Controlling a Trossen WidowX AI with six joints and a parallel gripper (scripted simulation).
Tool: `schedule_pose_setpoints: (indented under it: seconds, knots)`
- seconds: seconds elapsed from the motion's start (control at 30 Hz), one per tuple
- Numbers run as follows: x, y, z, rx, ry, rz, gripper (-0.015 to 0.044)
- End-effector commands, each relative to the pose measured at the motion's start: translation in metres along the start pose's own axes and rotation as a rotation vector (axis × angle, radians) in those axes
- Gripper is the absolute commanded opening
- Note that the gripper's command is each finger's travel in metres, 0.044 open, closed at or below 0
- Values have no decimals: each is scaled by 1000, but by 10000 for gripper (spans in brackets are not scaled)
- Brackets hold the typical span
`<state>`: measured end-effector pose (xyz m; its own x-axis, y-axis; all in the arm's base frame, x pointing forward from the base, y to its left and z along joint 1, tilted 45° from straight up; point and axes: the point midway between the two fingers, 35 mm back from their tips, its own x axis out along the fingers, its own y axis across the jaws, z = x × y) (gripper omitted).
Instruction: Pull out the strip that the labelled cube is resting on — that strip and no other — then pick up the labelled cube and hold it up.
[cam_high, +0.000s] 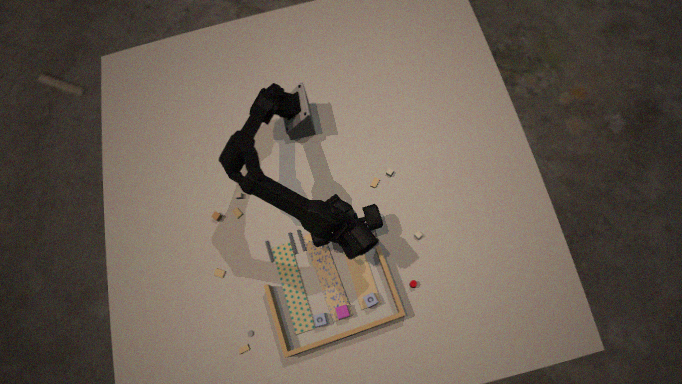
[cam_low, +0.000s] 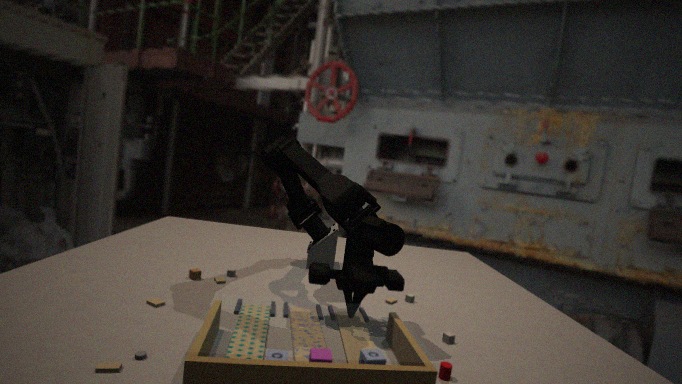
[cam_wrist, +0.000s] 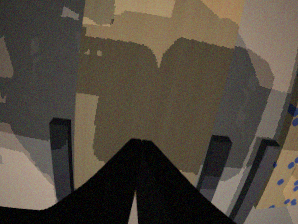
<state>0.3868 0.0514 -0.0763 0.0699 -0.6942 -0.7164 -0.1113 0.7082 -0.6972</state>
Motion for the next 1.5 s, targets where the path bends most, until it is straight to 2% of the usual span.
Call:
schedule_pose_setpoints:
  seconds: [0.0, 1.47]
  knots:
    - [0, 0, 0, -7, -2, -4, 0]
    - [5, 0, 1, -7, -2, -4, 0]
